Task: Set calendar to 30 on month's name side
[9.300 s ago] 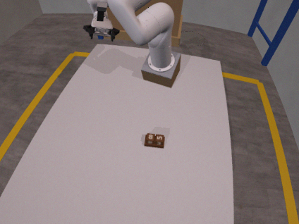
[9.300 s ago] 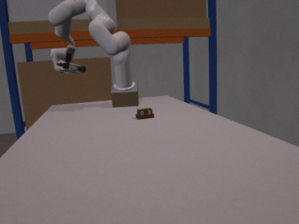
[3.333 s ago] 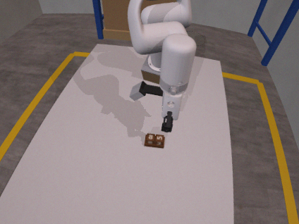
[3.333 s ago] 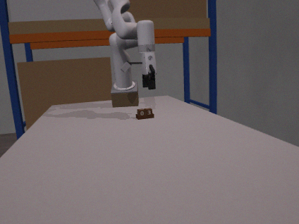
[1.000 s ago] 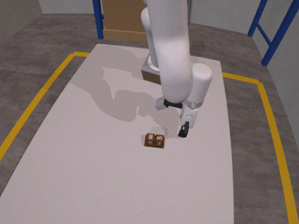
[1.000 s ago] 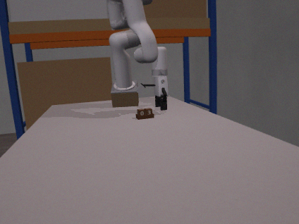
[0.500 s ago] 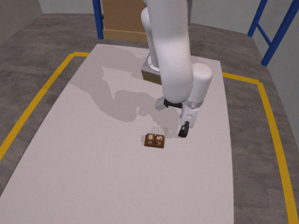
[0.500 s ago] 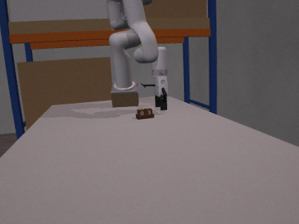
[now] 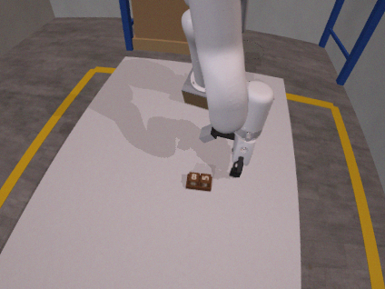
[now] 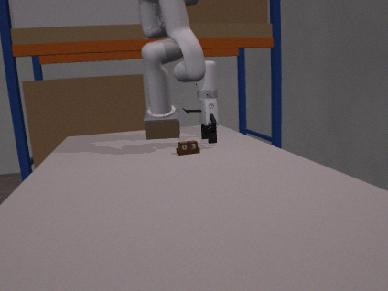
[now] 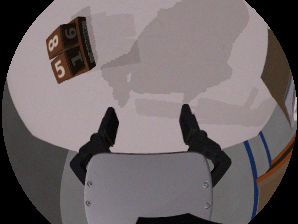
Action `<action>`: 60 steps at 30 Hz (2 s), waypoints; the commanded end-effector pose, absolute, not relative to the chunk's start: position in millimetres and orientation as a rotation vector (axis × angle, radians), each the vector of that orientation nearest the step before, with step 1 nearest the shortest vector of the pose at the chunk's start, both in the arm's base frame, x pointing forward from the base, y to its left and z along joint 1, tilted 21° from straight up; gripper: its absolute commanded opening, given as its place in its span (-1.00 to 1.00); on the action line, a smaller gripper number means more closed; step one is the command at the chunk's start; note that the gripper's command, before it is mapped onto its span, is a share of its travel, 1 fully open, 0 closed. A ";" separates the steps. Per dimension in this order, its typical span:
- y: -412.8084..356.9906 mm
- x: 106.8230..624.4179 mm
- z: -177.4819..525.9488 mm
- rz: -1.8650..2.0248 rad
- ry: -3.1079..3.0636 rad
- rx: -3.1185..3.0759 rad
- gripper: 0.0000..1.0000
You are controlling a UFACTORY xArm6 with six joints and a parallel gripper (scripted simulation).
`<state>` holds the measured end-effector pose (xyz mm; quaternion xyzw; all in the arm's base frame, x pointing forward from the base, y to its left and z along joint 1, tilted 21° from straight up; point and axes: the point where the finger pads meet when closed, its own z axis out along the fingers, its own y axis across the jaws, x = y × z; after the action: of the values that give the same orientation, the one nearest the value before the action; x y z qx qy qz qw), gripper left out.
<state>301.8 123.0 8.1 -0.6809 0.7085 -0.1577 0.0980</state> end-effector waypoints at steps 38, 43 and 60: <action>123.4 302.4 8.7 -0.467 2.095 -2.014 1.00; 123.4 302.4 8.7 -0.467 2.095 -2.014 1.00; 125.0 296.2 24.9 -0.467 2.095 -2.014 1.00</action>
<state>298.6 123.8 16.1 -0.6807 0.7081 -0.1585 0.1004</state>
